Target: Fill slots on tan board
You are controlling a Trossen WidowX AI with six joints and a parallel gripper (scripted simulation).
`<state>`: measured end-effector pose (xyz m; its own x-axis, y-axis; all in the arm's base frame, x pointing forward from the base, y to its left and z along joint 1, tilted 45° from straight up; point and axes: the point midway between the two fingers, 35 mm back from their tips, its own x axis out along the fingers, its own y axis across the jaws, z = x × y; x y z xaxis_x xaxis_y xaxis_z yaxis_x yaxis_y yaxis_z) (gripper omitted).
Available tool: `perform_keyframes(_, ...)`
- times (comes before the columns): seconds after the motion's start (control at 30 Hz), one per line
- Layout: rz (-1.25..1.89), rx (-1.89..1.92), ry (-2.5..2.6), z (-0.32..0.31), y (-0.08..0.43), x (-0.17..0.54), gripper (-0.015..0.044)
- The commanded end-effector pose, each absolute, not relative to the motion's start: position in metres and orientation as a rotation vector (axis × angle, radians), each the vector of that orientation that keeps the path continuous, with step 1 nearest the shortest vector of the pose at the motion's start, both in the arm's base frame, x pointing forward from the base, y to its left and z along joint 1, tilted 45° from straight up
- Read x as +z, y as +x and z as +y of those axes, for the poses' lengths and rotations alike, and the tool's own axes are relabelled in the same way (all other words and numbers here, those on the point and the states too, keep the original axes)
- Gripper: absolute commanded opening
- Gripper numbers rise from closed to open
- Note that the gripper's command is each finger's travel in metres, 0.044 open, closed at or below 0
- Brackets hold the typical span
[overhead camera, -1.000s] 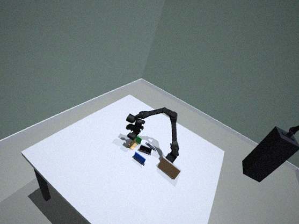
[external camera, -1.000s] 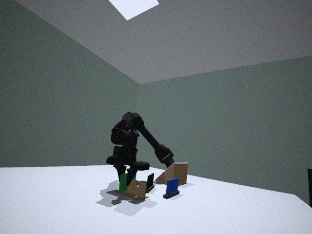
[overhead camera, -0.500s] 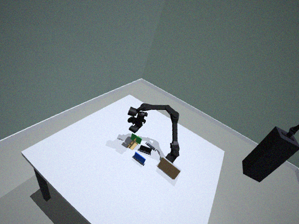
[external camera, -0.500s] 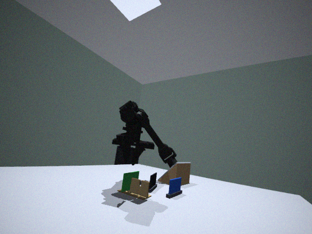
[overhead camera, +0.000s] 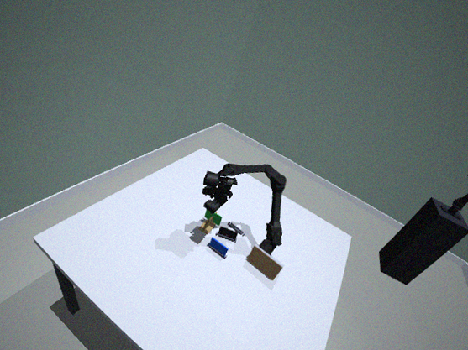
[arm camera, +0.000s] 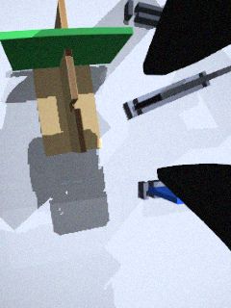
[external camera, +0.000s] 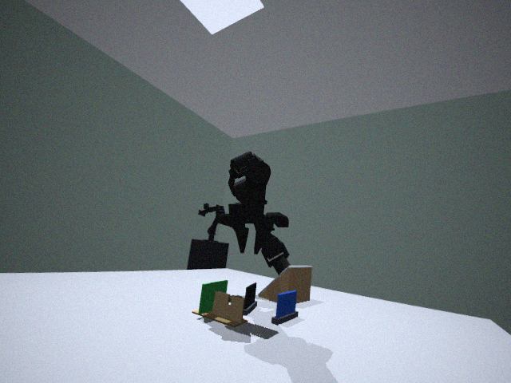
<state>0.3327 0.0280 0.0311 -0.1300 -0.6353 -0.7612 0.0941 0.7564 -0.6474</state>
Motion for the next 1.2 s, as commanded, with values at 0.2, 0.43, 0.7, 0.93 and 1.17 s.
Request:
perform_keyframes(0.2,1.614,-0.749,-0.421,0.108,0.224,-0.004,0.0189)
perform_keyframes(0.43,1.612,-0.775,-0.423,0.115,0.206,-0.007,0.0189)
perform_keyframes(0.7,1.610,-0.777,-0.424,0.068,0.192,-0.051,0.0189)
perform_keyframes(0.93,1.610,-0.777,-0.424,0.063,0.191,-0.056,0.0189)
perform_keyframes(1.17,1.610,-0.777,-0.424,0.056,0.189,-0.064,0.0189)
